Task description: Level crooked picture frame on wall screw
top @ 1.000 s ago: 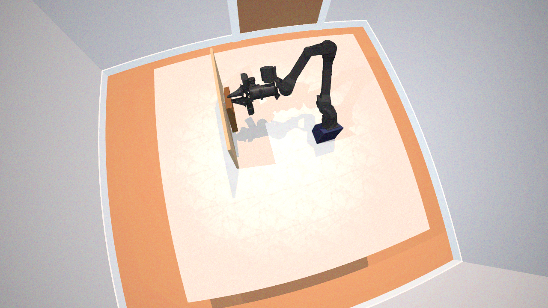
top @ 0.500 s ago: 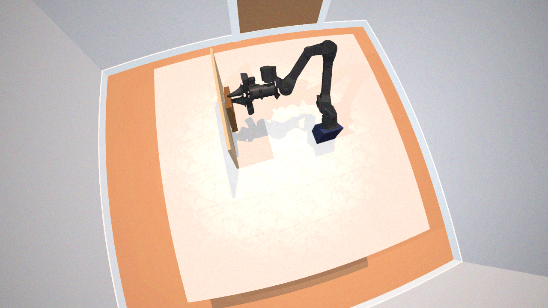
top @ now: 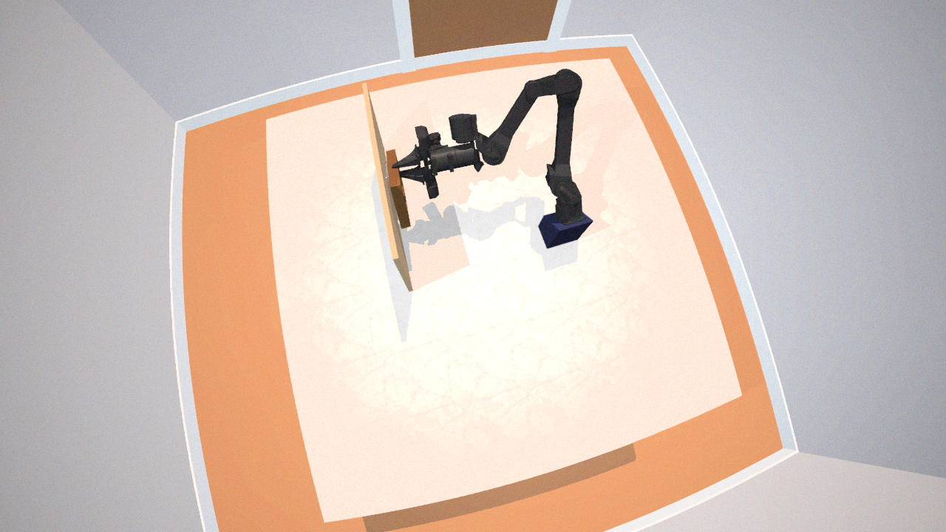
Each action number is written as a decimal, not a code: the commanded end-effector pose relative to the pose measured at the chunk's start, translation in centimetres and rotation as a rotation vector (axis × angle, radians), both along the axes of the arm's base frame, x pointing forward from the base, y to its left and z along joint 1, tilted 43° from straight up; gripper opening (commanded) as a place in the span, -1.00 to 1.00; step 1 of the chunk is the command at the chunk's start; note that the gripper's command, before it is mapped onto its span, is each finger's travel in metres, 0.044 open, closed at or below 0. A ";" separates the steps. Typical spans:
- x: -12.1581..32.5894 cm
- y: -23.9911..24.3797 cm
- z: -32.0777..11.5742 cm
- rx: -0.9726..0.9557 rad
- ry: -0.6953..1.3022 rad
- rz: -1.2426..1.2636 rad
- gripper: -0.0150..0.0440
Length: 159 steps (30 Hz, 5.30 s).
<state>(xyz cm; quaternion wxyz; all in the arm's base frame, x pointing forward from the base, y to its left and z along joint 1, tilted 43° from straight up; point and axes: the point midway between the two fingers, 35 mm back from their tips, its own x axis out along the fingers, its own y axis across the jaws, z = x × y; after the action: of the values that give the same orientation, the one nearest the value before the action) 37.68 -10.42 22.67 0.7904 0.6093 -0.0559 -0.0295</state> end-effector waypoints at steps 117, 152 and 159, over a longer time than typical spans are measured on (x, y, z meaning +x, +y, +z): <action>0.2 0.8 -0.8 -0.011 -0.008 0.011 -0.49; 0.2 0.8 -0.8 -0.193 0.012 0.001 -0.49; 0.2 0.8 -0.8 -0.224 0.016 -0.001 -0.49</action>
<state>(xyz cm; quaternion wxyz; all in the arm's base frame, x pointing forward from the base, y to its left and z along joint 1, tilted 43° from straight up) 37.87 -9.57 21.92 0.8502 0.5231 -0.0534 -0.0267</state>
